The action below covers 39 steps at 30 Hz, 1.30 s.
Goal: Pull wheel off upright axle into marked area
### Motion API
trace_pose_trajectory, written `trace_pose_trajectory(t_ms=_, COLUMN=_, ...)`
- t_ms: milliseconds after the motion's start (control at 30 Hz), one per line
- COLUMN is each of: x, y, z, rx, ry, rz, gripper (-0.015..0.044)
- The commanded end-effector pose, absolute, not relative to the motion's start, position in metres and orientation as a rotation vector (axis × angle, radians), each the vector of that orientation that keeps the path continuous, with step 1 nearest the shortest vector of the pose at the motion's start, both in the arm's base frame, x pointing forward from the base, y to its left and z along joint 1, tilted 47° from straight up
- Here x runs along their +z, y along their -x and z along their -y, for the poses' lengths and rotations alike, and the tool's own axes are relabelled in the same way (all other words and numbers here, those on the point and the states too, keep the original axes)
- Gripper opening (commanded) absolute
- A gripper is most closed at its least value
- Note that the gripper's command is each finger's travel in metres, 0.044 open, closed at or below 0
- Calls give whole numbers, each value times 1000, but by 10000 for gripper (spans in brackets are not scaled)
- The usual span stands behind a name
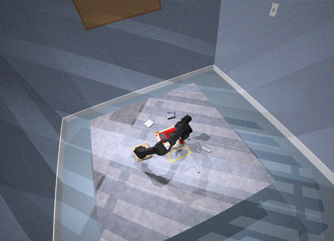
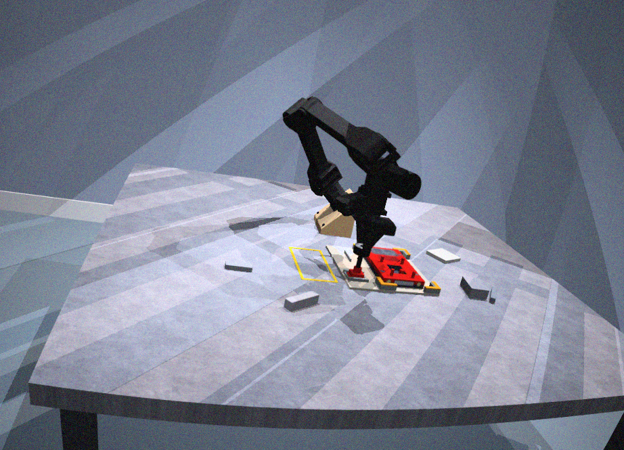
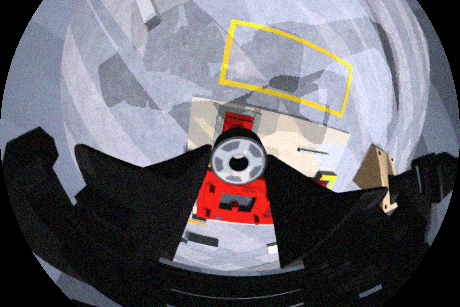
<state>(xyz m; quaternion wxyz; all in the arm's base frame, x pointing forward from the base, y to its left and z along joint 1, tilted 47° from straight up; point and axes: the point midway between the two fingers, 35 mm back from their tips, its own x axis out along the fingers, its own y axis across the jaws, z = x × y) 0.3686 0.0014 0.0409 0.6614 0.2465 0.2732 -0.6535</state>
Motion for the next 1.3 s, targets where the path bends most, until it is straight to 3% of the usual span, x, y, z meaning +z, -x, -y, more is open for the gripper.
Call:
trace_pose_trajectory(t_ms=0, x=46, y=-370, z=-6, rx=-1478, ry=-569, rz=-614, gripper=0)
trace_pose_trajectory(t_ms=300, x=67, y=-367, z=-28, rx=-1478, ry=-569, rz=-615, gripper=0)
trace_pose_trajectory(t_ms=1267, x=133, y=-308, z=36, rx=-1480, ry=-563, rz=-615, gripper=0)
